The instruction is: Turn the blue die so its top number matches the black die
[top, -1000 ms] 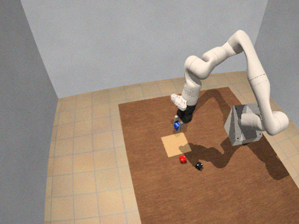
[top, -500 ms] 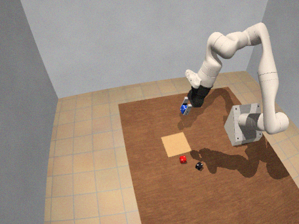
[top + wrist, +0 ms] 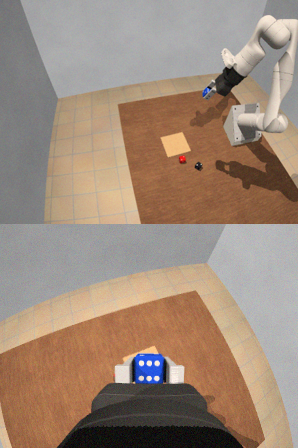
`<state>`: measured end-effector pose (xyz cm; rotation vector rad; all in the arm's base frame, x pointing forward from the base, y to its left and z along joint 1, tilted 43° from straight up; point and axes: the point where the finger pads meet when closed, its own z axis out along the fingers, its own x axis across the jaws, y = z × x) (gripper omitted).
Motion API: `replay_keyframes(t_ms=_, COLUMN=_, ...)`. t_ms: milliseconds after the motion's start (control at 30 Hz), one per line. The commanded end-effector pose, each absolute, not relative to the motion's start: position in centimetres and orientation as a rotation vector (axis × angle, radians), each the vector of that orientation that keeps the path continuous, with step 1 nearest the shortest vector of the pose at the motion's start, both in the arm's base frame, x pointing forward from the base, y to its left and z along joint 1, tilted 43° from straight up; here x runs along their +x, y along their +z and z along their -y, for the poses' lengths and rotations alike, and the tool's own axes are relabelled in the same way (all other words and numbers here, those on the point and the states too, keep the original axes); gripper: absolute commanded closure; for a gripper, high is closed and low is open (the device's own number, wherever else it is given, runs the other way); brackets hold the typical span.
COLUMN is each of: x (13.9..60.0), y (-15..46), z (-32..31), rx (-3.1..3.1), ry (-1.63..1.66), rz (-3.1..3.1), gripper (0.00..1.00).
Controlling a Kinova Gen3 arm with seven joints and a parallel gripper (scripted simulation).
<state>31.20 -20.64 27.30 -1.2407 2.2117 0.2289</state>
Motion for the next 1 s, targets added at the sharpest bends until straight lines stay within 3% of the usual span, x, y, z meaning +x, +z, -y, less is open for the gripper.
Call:
replay_keyframes(t_ms=0, x=29.5, y=29.4, z=21.1, rx=-1.161, ry=0.176, rz=-2.306, gripper=0.43)
replay_keyframes(t_ms=500, x=24.2, y=34.3, z=14.8, rx=-0.55, ry=0.198, rz=-2.74, gripper=0.43)
replay_keyframes(t_ms=967, x=23.6, y=29.3, z=6.1, rx=0.449, ry=0.356, rz=-3.104, gripper=0.43)
